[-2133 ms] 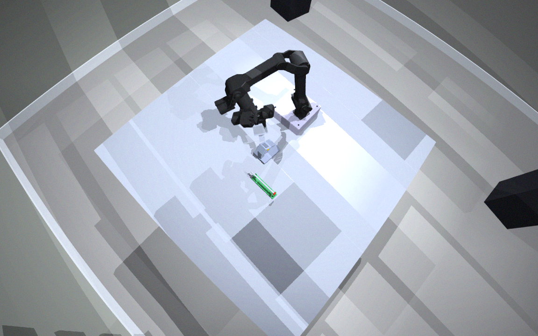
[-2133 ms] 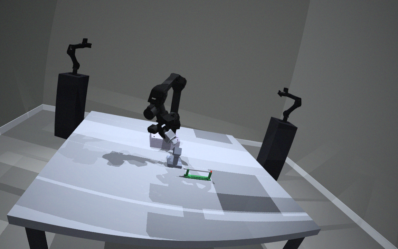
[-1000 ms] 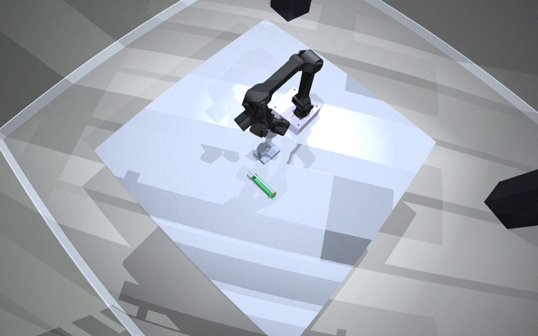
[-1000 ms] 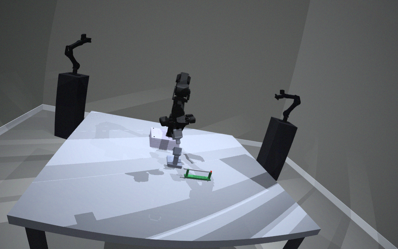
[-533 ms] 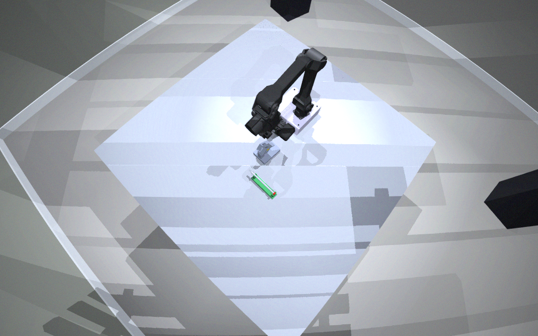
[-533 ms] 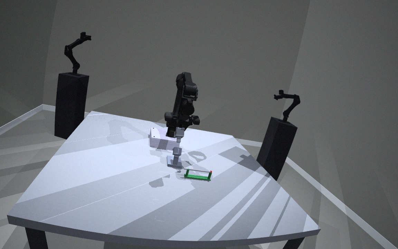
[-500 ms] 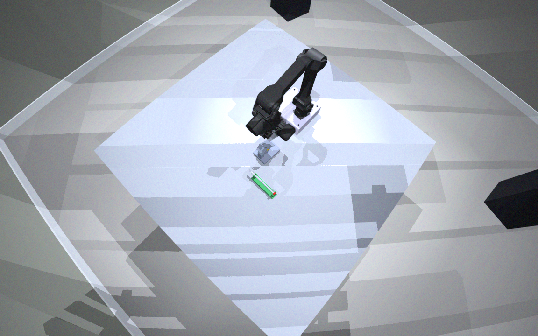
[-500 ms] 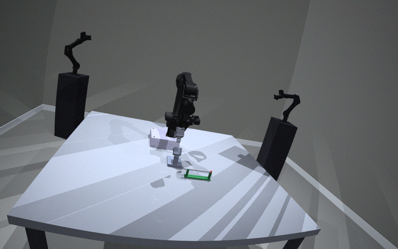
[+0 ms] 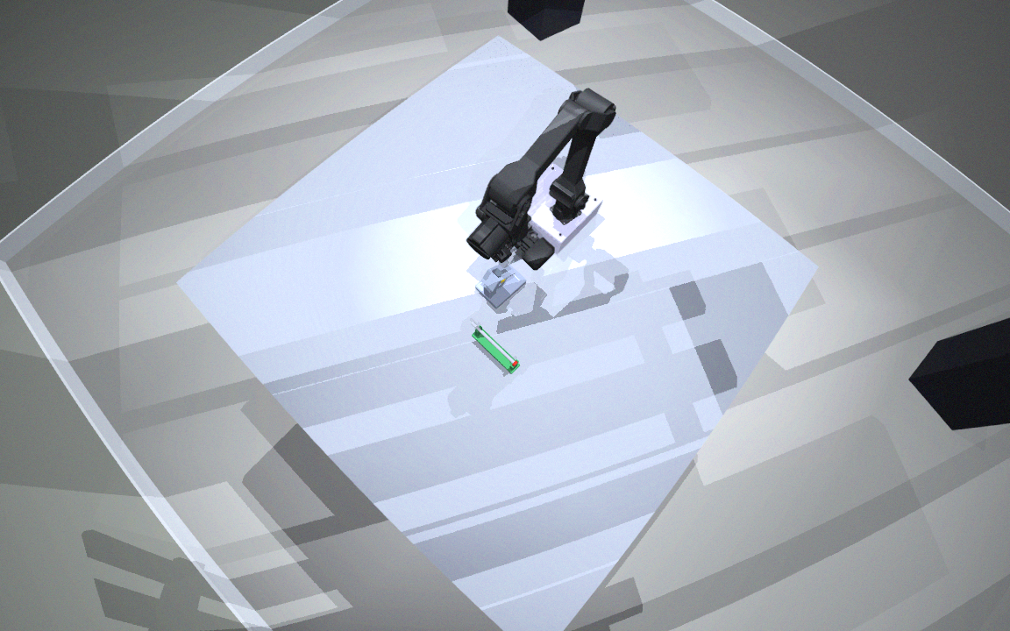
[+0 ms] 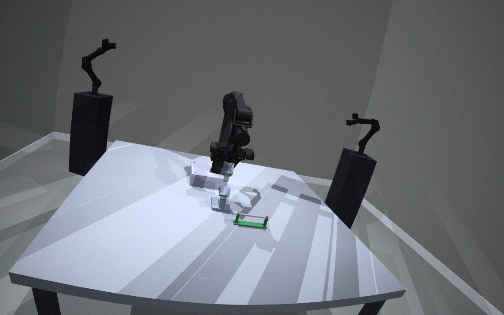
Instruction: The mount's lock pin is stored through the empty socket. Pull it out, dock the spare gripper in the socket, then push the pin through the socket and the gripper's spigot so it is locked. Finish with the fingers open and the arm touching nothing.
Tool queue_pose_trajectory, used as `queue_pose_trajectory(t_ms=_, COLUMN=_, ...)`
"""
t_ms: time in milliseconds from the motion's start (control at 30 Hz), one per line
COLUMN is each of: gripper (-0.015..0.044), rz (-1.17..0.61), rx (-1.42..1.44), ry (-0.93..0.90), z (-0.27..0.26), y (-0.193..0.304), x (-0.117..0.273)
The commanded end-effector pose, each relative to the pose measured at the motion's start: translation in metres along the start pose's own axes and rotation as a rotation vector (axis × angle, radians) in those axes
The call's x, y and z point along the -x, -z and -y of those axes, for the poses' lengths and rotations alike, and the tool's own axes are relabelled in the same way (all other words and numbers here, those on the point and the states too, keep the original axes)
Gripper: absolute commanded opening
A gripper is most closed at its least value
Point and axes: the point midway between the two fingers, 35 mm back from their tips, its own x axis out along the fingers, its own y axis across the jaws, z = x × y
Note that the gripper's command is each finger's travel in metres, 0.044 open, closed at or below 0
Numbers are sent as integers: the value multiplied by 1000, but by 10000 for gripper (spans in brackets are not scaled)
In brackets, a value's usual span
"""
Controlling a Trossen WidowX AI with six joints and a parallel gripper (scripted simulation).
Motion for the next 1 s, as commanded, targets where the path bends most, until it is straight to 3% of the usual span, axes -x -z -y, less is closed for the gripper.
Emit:
queue_pose_trajectory(t_ms=0, gripper=0, rz=-2, rx=-5, ry=1, z=0, y=-2, x=-5)
queue_pose_trajectory(t_ms=967, gripper=0, rz=2, rx=-3, ry=0, z=-1, y=-28, x=-32)
